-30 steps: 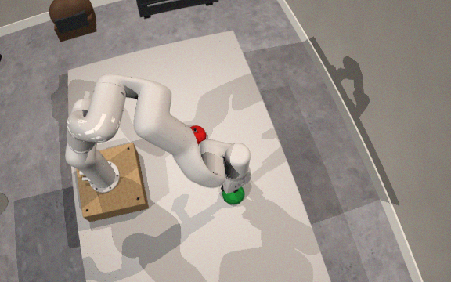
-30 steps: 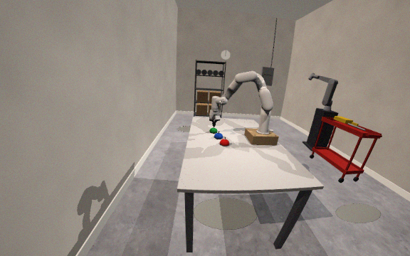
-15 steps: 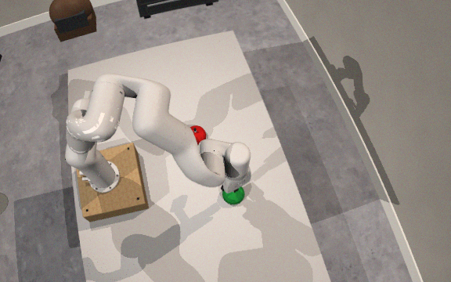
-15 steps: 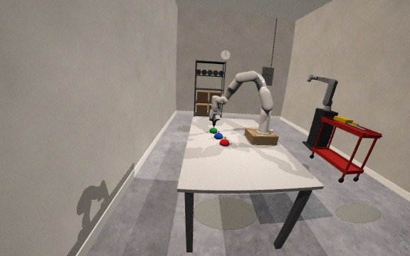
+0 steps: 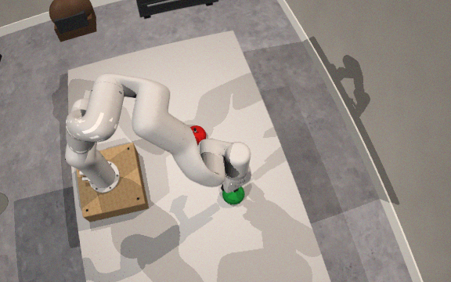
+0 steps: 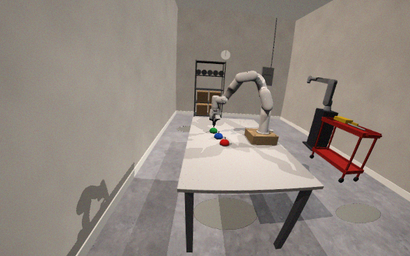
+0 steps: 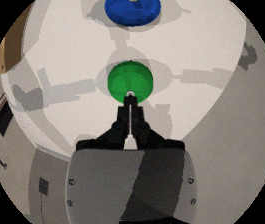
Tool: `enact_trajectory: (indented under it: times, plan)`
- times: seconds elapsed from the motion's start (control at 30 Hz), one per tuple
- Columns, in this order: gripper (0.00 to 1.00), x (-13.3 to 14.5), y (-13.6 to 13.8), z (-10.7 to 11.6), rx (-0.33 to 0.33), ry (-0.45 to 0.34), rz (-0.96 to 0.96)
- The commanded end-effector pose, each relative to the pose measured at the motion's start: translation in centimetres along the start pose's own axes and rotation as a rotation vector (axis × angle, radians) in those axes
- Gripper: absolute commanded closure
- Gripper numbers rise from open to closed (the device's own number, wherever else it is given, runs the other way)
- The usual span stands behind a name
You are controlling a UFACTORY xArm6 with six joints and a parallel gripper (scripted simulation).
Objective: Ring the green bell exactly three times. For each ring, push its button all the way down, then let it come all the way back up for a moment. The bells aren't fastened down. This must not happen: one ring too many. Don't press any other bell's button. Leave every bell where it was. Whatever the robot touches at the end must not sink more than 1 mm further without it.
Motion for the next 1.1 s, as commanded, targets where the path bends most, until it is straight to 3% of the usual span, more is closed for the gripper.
enact_trajectory:
  times: [0.0, 1.07]
  plan:
    - [1.00, 0.05, 0.11, 0.17, 0.004, -0.002, 0.000]
    - [1.00, 0.05, 0.11, -0.15, 0.004, -0.002, 0.000]
Point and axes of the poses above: the point where the finger pads meet when closed, its own z axis back along the fingers, its own y axis across the jaws, x = y × z, the point moved 10 cm from there along z, back along the fingers, and after that the axes turned 9 degrees about -z, right-handed, at the moved point
